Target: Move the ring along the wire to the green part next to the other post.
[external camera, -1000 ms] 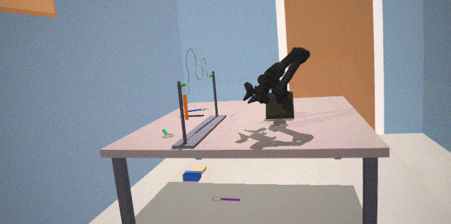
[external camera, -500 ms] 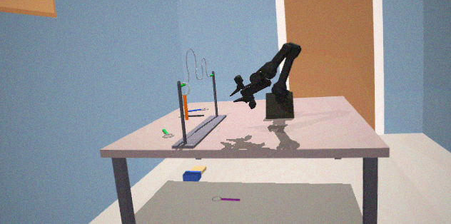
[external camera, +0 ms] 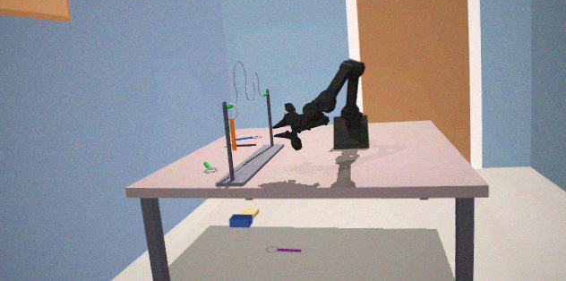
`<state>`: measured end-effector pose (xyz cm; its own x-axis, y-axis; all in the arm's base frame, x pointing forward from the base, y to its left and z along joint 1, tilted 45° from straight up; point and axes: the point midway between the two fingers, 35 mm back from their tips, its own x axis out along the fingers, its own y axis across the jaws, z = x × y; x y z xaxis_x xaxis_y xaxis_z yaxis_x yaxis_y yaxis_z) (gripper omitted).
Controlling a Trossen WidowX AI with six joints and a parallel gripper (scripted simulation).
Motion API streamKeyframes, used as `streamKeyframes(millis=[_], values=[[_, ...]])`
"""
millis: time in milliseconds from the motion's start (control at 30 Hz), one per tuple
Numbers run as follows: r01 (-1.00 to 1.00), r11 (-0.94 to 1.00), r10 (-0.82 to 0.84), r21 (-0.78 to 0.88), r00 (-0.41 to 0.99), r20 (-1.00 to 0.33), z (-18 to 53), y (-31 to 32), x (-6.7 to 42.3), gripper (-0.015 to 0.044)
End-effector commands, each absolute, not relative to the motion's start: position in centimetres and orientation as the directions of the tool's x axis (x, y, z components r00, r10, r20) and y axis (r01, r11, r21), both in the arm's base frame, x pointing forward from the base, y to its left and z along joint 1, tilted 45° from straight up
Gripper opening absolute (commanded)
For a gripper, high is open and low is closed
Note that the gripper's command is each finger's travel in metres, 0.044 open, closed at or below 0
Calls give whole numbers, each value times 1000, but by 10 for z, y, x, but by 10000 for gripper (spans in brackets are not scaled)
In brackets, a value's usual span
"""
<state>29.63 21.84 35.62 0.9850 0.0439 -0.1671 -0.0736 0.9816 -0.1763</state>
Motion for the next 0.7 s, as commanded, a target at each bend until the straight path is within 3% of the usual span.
streamKeyframes(millis=[0, 233, 467, 667], values=[[-1, 999, 7, 50, 993, -120, 371, 248, 312, 160], [74, 920, -54, 385, 997, -64, 382, 291, 332, 160], [103, 722, -122, 684, 992, -21, 381, 332, 348, 160], [102, 668, -136, 737, 991, -13, 380, 341, 351, 160]])
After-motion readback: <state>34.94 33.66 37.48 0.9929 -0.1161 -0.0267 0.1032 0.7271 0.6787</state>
